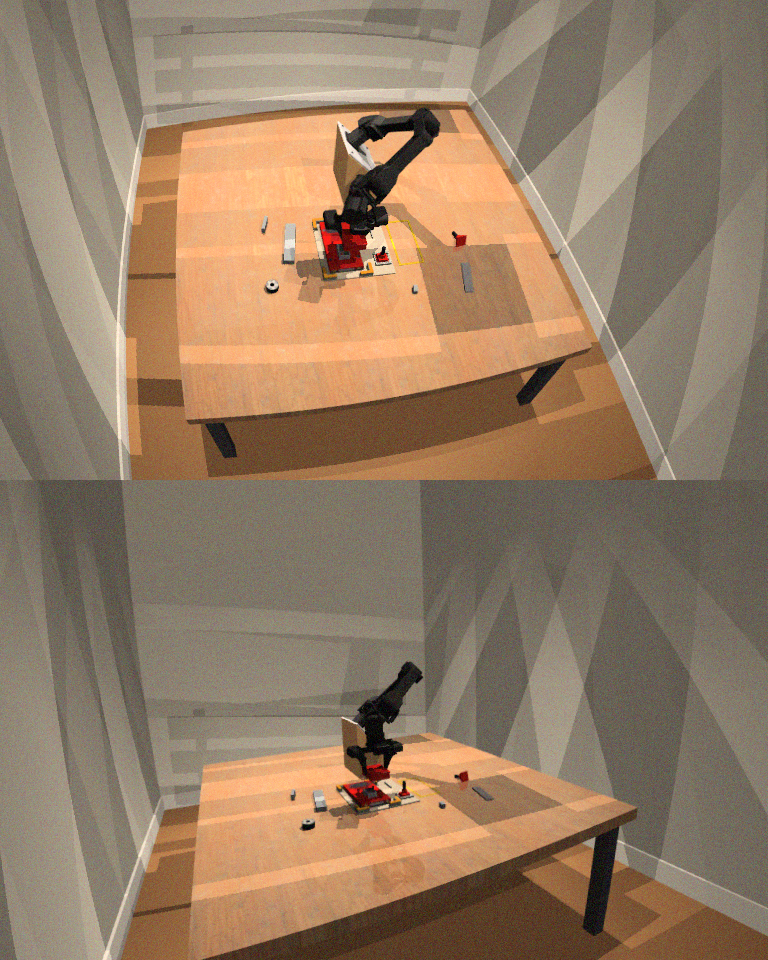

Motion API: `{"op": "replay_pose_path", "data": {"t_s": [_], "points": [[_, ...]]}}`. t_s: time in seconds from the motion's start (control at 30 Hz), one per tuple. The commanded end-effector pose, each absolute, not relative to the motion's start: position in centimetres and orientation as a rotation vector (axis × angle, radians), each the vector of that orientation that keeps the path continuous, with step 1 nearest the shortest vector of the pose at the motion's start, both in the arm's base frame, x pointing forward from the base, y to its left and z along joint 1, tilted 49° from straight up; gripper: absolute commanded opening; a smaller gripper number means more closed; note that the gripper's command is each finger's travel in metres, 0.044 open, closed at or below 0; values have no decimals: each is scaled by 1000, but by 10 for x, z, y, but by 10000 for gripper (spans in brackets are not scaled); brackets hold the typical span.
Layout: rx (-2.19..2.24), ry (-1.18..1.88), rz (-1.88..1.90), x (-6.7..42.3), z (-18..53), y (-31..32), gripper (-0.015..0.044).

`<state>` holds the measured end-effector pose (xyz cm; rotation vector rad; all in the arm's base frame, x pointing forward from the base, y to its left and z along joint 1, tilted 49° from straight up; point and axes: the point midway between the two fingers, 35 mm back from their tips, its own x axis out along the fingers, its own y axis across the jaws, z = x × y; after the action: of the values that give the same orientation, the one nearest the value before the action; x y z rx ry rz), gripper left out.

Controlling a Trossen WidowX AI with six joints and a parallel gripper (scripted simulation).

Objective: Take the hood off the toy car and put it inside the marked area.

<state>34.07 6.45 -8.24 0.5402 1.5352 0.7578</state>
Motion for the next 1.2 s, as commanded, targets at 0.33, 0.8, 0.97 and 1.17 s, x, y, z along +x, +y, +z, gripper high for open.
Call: {"op": "replay_pose_path", "data": {"t_s": [0.33, 0.8, 0.97, 1.17], "points": [[536, 1534, 755, 336, -41, 97, 0], [534, 1533, 756, 324, -4, 127, 0], [535, 1533, 758, 318, 9, 137, 0], [537, 1532, 761, 309, 24, 149, 0]]}}
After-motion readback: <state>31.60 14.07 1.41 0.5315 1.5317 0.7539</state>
